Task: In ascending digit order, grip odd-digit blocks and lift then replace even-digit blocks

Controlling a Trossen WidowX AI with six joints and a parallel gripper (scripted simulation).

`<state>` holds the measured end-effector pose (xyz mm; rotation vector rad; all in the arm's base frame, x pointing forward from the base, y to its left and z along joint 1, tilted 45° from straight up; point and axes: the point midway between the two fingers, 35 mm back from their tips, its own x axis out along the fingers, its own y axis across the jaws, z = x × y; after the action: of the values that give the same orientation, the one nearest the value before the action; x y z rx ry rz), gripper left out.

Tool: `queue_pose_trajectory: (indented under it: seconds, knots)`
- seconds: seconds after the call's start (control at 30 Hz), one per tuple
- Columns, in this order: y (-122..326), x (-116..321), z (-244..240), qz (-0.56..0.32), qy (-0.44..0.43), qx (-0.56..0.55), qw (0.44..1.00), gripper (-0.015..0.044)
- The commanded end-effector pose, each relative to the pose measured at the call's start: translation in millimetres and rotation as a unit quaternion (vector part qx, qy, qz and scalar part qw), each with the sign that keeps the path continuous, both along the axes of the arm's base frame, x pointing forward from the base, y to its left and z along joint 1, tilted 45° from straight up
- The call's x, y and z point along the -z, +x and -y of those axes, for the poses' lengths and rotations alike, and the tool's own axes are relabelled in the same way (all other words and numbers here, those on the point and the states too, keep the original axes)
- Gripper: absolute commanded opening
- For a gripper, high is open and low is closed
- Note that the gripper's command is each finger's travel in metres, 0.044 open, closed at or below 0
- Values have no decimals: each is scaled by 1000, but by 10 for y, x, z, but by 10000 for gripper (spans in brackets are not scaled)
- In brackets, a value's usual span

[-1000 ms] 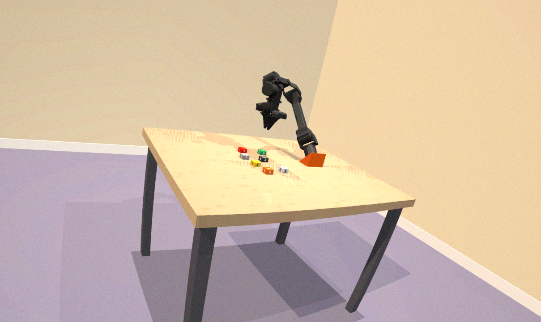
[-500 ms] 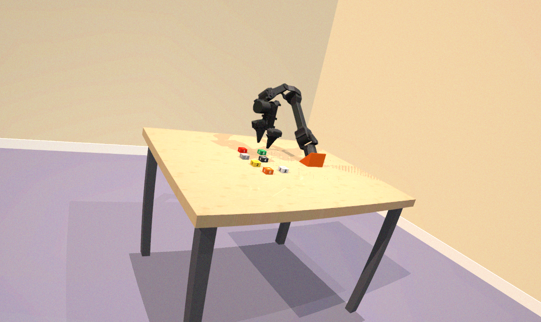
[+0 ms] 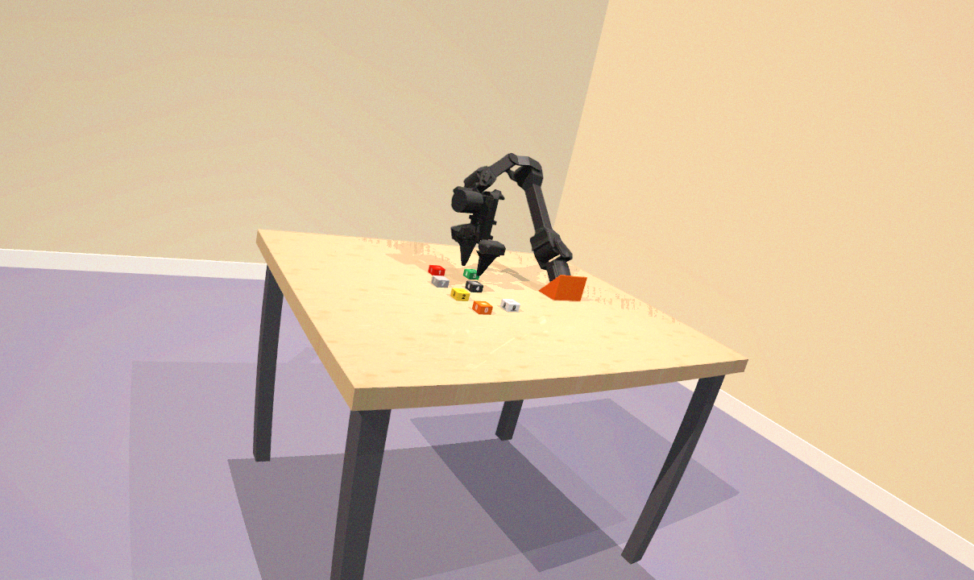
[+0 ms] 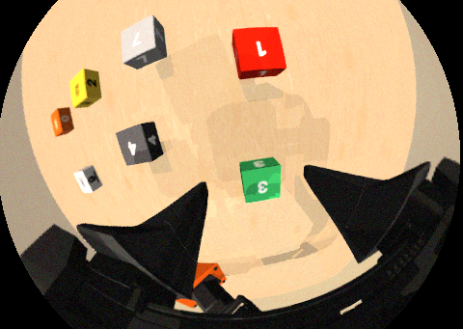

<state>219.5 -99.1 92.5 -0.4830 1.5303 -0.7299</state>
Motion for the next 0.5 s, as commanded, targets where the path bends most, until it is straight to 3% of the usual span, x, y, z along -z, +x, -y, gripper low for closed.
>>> queue_pose_trajectory:
  seconds: [0.0,0.17,0.47]
  knots:
    - [-18,41,53,-2,-2,-1,1000,400]
    - [-27,77,91,-2,-2,-1,1000,400]
    - [-27,77,91,-2,-2,-1,1000,164]
